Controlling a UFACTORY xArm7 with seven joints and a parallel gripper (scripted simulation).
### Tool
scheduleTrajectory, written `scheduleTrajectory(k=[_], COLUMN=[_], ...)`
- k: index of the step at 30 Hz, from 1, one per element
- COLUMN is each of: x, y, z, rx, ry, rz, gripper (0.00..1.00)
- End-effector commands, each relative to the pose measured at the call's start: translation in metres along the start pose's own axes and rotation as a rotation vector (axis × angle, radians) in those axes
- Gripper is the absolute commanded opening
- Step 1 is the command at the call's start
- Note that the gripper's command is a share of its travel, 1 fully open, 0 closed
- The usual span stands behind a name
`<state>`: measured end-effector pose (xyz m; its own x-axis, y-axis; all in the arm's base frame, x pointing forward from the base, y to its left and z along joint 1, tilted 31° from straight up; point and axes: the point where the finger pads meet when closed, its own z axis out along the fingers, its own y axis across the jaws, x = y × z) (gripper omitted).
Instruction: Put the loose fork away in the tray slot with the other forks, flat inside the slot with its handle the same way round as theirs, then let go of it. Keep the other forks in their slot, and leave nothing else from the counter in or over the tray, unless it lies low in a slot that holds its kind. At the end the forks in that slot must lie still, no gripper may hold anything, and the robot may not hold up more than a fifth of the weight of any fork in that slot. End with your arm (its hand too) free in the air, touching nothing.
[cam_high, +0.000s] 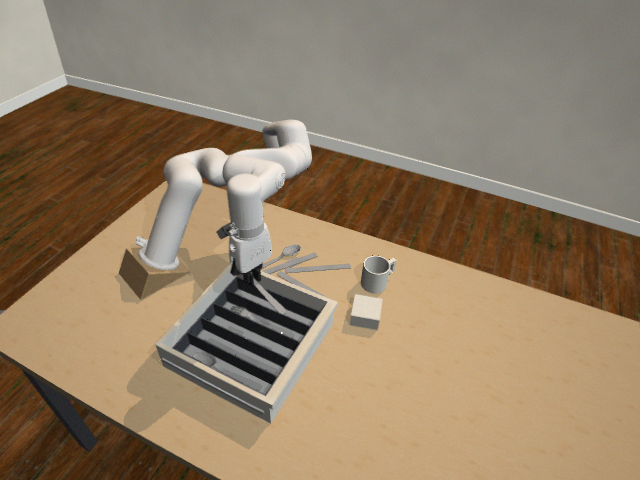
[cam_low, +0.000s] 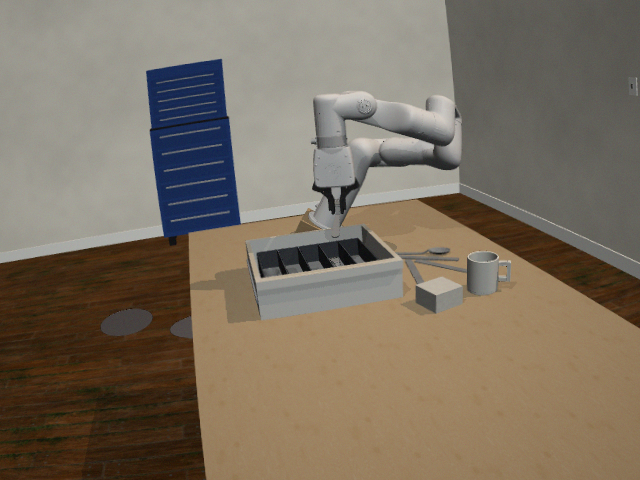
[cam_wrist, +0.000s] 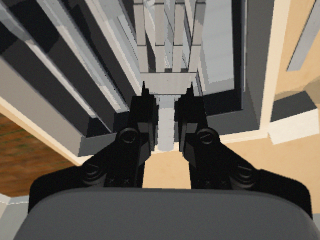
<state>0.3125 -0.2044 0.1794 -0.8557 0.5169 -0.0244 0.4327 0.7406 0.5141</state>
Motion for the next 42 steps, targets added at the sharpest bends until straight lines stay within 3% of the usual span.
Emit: scheduleTrajectory(k=[1, 3, 10, 17, 42], x=[-0.0042, -0.0052, -0.0062, -0.0002, -0.0001], y=[-0.0077, -0.0080, -0.0083, -0.0106, -0.0106], z=[-0.0003, -0.0005, -0.0006, -0.0013, -0.0008], rx=[-0.002, -0.002, -0.002, -0.037, -0.037], ry=[0.004, 0.004, 0.001, -0.240, -0.243], rz=[-0.066, -0.181, -0.297, -0.295, -0.295], gripper=[0.03, 0.03, 0.03, 0.03, 0.03])
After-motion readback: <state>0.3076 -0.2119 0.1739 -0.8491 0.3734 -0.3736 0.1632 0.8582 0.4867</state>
